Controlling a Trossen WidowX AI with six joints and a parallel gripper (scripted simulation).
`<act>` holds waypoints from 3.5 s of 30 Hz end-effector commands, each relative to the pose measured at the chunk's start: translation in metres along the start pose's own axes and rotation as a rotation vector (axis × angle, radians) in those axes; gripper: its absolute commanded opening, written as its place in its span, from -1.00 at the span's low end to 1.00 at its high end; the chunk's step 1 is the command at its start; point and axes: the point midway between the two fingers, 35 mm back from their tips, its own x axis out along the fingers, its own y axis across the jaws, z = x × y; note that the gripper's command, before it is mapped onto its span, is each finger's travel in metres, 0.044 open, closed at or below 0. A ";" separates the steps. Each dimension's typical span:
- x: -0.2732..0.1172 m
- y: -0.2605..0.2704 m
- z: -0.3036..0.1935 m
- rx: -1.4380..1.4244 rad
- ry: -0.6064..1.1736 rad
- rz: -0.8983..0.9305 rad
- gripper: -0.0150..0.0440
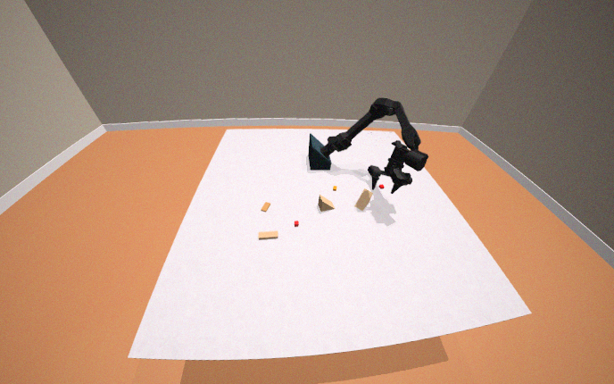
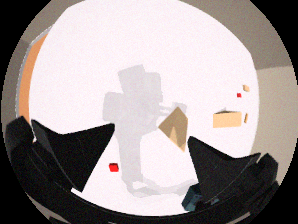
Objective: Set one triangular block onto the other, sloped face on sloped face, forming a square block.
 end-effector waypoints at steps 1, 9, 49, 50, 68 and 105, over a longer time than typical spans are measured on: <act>0.000 -0.042 0.000 0.376 0.176 0.026 1.00; -0.006 -0.063 0.001 0.630 0.274 0.067 1.00; 0.048 -0.060 -0.005 0.629 0.272 0.066 1.00; 0.050 -0.060 -0.005 0.629 0.272 0.066 1.00; 0.077 -0.057 -0.013 0.630 0.273 0.069 1.00; 0.073 -0.058 -0.014 0.628 0.274 0.072 -0.49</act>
